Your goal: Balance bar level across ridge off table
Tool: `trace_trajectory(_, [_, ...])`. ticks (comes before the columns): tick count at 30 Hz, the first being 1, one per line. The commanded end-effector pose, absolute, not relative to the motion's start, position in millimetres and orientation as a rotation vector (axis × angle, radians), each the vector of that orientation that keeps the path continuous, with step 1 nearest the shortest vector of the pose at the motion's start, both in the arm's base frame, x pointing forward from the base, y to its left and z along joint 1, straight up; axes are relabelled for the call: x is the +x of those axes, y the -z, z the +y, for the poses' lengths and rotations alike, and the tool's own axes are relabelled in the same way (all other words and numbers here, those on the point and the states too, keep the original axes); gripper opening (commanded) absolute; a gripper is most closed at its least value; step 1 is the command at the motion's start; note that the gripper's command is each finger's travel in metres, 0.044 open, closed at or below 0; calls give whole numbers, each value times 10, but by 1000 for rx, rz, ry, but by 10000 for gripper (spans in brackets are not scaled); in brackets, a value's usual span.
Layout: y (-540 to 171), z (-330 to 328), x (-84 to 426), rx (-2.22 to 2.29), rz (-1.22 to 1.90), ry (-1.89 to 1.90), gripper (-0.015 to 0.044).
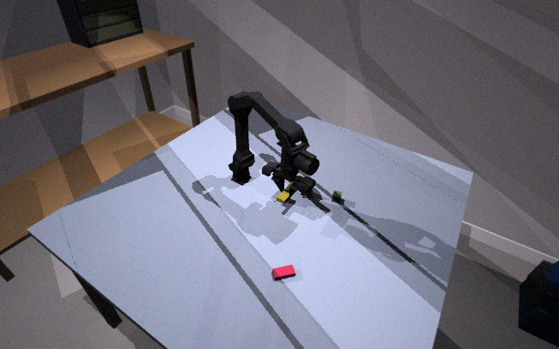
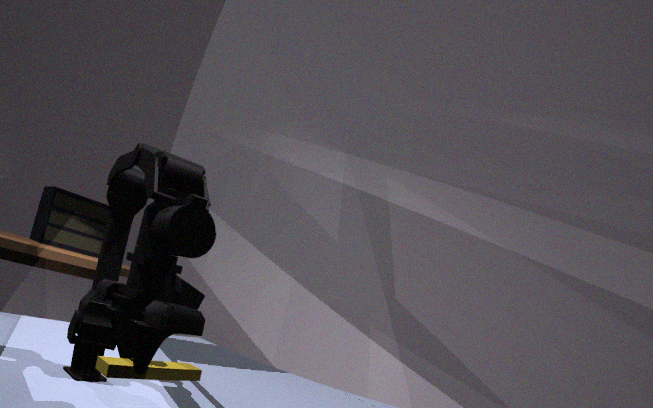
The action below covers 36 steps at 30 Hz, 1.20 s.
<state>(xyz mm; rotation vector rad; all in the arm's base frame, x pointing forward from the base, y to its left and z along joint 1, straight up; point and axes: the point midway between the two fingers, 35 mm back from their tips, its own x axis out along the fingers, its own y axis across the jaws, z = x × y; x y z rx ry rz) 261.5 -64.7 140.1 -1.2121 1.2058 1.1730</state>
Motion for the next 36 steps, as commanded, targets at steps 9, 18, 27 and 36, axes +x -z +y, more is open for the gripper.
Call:
trace_trajectory(9, [-1405,-199,2740,-1393,1076,-1360,0])
trace_trajectory(18, [-1411,138,2815,-1521,969,-1487,0])
trace_trajectory(27, [-1417,457,2892,-1629,867,-1594,0])
trace_trajectory(36, [-1381,547,2936,-1652,844,-1617,0])
